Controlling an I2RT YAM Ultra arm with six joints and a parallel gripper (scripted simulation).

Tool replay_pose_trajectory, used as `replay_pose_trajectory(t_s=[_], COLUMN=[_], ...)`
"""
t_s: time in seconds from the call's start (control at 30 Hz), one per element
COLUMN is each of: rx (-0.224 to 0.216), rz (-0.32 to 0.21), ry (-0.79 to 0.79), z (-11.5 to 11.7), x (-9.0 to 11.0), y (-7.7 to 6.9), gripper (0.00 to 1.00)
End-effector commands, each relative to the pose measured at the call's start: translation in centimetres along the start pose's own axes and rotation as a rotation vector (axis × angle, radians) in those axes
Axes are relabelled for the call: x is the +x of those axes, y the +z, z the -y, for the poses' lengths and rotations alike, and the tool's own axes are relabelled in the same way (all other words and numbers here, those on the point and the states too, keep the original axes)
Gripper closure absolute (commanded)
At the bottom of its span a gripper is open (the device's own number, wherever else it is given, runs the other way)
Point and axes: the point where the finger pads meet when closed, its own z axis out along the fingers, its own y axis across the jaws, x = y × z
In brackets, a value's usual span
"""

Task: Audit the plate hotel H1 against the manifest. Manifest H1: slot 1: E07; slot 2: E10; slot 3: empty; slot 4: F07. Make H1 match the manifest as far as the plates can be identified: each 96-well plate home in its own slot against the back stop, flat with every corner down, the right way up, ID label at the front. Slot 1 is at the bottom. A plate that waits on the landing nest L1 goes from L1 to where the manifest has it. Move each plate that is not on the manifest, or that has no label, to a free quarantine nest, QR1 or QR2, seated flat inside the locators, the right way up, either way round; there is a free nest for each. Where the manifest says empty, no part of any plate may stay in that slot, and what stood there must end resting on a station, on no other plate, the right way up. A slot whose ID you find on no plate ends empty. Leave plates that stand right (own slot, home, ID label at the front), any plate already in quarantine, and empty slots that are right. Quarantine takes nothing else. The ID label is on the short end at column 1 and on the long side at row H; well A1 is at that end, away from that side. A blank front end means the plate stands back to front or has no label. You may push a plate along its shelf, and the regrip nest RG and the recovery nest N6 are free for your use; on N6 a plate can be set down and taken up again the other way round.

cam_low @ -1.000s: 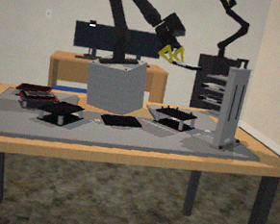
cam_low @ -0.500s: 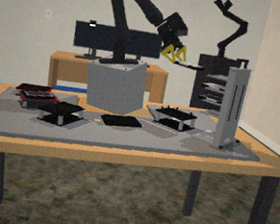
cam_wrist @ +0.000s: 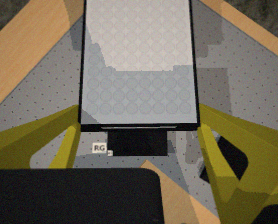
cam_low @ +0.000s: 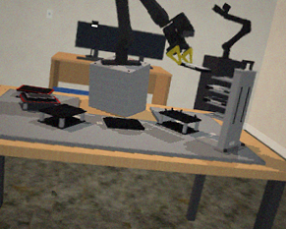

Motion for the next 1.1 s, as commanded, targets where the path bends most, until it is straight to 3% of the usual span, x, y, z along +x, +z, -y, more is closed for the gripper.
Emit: replay_pose_trajectory(t_s=[0.0,0.4,0.5,0.57,0.97,1.03,1.07], rx=[-0.006,-0.009,-0.014,-0.006,-0.007,-0.007,-0.017], rz=[0.053,0.057,0.076,0.053,0.054,0.054,0.086], ry=[0.020,0.020,0.022,0.019,0.019,0.019,0.024], z=[-0.2,-0.2,-0.3,-0.1,-0.1,-0.1,-0.3], x=[-2.5,-3.5,-4.1,-3.6,-4.5,-4.5,-5.5], y=[0.1,0.8,0.4,1.1,1.9,1.9,1.1], gripper=[0.14,0.14,0.14,0.14,0.14,0.14,0.14])
